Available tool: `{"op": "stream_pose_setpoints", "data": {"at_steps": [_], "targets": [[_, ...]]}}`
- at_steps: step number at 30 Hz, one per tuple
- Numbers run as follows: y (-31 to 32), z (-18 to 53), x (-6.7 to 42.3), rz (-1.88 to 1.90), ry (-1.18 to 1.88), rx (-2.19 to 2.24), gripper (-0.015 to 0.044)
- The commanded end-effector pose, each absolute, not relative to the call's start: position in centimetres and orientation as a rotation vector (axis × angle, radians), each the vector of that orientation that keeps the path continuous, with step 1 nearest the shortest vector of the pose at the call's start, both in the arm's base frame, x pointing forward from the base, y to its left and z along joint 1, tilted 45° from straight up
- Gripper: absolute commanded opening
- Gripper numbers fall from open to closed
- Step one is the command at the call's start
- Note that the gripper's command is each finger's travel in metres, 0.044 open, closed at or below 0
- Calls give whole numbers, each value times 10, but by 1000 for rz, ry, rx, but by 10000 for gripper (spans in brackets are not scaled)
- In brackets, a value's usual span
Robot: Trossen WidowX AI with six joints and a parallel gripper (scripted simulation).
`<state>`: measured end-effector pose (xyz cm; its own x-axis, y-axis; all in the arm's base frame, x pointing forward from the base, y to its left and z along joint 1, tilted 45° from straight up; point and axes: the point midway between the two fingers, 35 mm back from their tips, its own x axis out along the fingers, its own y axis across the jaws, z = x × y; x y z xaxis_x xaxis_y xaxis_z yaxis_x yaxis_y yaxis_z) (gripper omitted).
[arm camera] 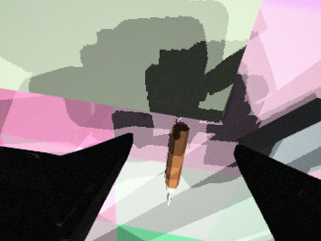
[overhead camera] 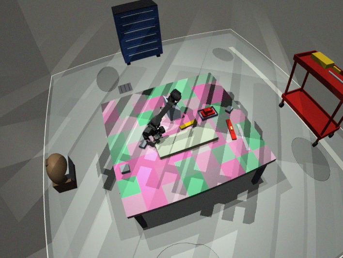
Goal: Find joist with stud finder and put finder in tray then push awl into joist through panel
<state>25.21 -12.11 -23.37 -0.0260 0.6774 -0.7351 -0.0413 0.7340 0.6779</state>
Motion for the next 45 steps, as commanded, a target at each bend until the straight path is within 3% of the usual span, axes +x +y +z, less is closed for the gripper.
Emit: {"op": "stream_pose_setpoints", "data": {"at_steps": [1, 17, 32, 38, 45], "targets": [[-113, -241, 249, 623, 1506, 562, 440], [-103, -251, 249, 625, 1506, 563, 440], [-103, -251, 249, 625, 1506, 563, 46], [-104, -250, 249, 624, 1506, 563, 0], [-140, -217, 252, 619, 1508, 559, 0]]}}
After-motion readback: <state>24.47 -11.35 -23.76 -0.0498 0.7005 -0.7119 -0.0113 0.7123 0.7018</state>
